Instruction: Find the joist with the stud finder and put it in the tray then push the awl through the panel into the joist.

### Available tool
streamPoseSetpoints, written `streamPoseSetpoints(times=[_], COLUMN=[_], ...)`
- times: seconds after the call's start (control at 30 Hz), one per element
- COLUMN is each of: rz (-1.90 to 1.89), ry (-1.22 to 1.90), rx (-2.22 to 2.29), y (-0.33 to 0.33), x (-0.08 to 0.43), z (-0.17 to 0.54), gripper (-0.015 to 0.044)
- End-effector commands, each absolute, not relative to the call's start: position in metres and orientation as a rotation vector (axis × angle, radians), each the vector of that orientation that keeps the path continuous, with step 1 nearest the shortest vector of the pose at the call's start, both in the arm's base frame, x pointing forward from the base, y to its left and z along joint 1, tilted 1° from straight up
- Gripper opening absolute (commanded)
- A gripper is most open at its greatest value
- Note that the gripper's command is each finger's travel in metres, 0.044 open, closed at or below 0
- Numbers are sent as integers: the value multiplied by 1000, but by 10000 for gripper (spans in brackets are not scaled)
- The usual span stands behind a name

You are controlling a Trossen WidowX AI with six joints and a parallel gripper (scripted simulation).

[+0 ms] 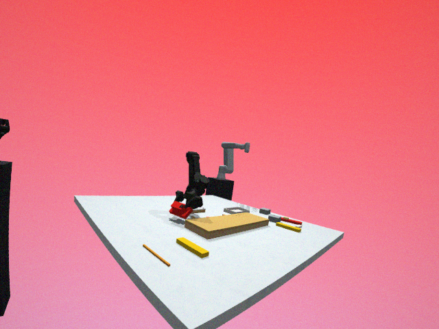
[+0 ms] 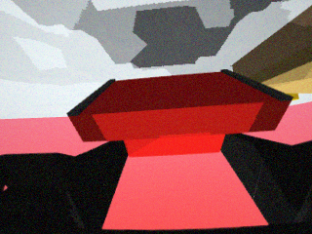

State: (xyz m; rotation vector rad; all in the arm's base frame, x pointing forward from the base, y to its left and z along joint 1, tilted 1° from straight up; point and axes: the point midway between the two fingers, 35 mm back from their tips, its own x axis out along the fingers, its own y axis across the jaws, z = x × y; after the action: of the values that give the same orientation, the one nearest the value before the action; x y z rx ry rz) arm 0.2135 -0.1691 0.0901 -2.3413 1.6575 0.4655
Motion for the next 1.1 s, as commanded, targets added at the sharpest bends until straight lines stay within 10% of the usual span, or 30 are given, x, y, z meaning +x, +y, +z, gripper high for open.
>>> streamPoseSetpoints(times=[0.0, 0.73, 1.07], rz=[456, 470, 479], ry=[1661, 1650, 1654], rx=[-2340, -2337, -2338], y=[-170, -169, -168], x=[214, 212, 212], z=[88, 66, 62], gripper=[0, 0, 263])
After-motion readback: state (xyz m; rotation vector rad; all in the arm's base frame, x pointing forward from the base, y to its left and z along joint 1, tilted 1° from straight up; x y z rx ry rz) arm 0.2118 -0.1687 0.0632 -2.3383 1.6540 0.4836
